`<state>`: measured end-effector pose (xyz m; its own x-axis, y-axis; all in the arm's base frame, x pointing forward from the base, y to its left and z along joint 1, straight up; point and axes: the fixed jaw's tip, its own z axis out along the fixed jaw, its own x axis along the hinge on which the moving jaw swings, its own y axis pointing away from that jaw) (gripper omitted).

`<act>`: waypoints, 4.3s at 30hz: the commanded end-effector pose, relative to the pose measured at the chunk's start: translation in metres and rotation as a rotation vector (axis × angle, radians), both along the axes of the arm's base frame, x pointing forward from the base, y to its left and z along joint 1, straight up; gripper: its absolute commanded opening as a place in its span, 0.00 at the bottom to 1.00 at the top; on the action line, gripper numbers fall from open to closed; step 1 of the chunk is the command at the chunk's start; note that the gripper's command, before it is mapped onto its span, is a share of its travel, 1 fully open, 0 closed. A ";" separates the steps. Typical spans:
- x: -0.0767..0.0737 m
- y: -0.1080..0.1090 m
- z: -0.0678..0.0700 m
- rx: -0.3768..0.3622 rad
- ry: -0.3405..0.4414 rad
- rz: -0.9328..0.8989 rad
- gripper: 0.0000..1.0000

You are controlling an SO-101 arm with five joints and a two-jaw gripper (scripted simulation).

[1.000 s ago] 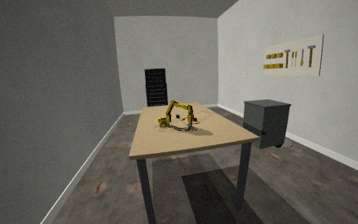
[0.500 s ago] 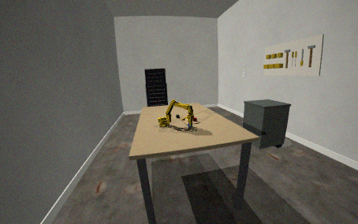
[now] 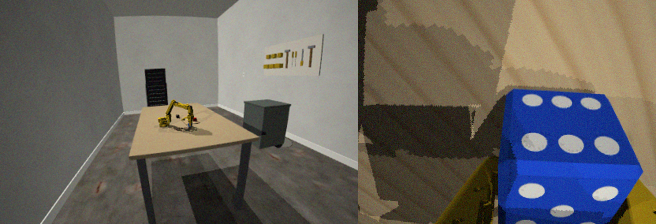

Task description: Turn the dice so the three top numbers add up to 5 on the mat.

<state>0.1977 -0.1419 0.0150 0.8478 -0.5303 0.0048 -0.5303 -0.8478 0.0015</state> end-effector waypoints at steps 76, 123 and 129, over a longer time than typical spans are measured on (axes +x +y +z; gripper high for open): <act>0.001 -0.003 0.066 -0.051 -0.077 -0.001 0.36; -0.001 0.005 0.063 -0.020 -0.075 -0.540 0.36; -0.001 0.007 0.062 -0.014 -0.073 -0.670 0.36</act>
<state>0.1926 -0.1356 0.0656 0.3846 -0.9229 0.0186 -0.9229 -0.3848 -0.0108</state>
